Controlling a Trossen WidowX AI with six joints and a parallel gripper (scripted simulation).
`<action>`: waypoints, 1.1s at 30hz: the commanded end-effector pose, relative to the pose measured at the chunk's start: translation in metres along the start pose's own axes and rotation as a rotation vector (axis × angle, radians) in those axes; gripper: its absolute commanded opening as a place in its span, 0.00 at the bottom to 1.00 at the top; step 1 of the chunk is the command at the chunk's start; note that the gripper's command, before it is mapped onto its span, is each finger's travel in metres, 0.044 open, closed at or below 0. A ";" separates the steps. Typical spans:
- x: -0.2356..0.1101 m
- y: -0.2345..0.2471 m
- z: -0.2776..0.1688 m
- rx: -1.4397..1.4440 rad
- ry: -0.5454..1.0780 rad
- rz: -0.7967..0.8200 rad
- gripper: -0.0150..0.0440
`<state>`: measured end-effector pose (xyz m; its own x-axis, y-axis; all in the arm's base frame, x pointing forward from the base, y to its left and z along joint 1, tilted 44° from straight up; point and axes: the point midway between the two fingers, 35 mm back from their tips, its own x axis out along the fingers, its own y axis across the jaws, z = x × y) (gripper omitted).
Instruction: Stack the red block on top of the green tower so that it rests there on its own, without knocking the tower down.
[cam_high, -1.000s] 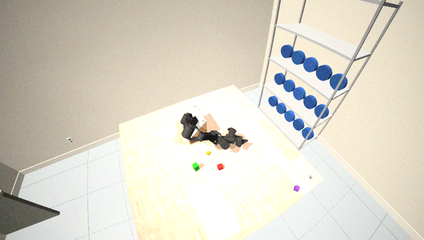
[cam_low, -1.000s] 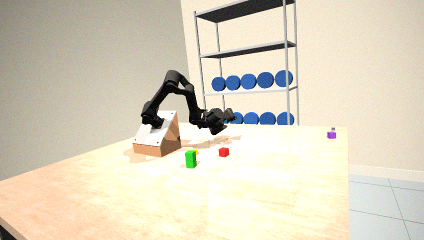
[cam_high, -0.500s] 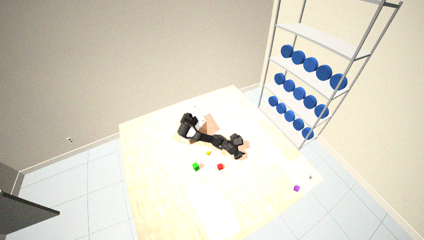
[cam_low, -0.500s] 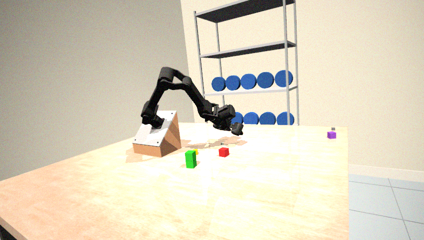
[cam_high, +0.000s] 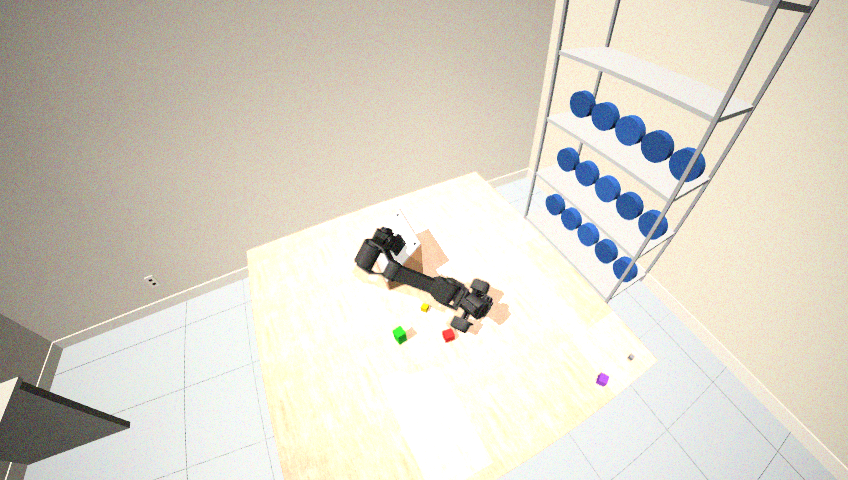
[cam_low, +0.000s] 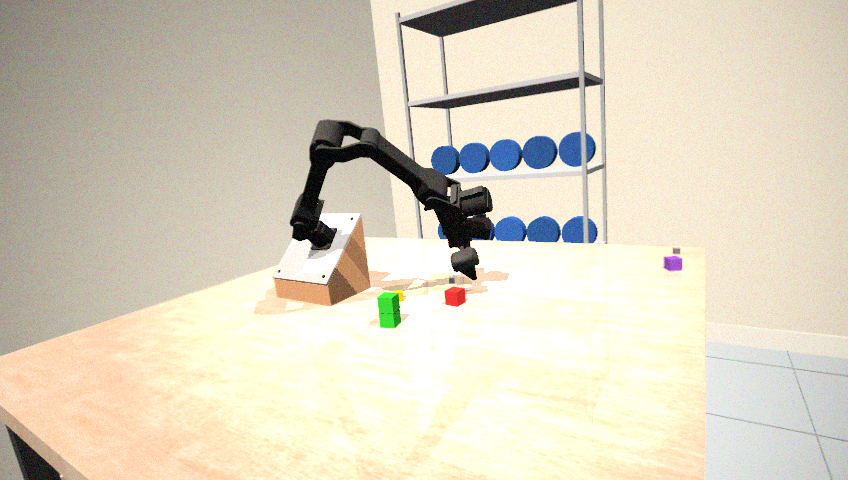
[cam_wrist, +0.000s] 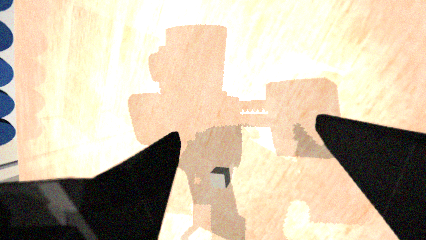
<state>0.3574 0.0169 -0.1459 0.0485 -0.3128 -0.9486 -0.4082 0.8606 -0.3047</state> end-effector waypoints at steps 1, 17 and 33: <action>-0.022 -0.022 0.001 0.166 0.059 -0.095 1.00; -0.098 -0.081 -0.016 0.605 0.161 -0.438 1.00; -0.056 -0.098 -0.029 0.604 0.162 -0.441 1.00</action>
<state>0.3697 -0.0608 -0.0559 -0.0642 -0.6898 -0.7211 0.2015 0.6987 -0.6864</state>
